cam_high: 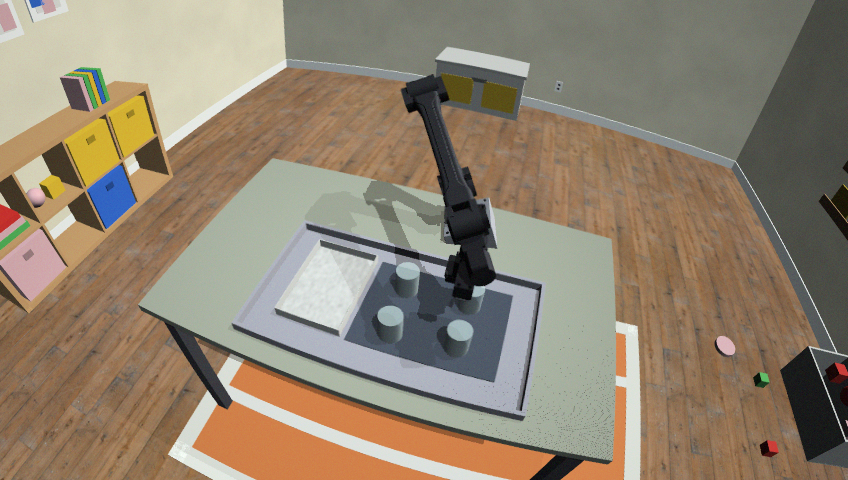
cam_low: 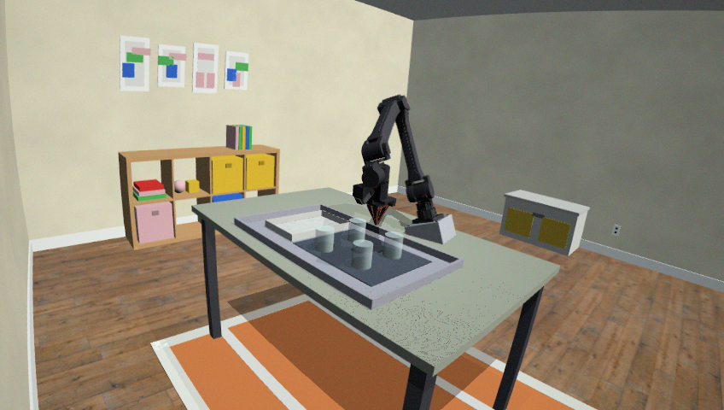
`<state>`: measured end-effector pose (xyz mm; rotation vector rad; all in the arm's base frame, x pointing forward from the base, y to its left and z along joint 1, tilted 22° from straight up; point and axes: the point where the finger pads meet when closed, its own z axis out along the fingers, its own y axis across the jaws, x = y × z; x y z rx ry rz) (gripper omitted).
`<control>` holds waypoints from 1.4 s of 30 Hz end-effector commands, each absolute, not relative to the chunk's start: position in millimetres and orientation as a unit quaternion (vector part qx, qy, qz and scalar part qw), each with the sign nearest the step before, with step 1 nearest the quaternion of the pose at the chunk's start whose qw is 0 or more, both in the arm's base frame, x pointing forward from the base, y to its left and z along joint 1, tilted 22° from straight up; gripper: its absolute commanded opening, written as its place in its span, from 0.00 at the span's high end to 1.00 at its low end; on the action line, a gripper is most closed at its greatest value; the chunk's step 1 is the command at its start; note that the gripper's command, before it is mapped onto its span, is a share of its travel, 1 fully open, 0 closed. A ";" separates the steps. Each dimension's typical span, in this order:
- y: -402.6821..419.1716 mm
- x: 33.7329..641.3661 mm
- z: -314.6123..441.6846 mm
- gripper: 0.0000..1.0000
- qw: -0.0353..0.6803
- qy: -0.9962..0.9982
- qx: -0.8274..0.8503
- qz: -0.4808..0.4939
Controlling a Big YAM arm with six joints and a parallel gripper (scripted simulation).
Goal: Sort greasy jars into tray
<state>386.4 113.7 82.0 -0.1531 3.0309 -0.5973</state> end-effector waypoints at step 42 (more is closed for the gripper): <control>142.9 410.7 98.2 1.00 0.048 0.981 -0.027 -0.185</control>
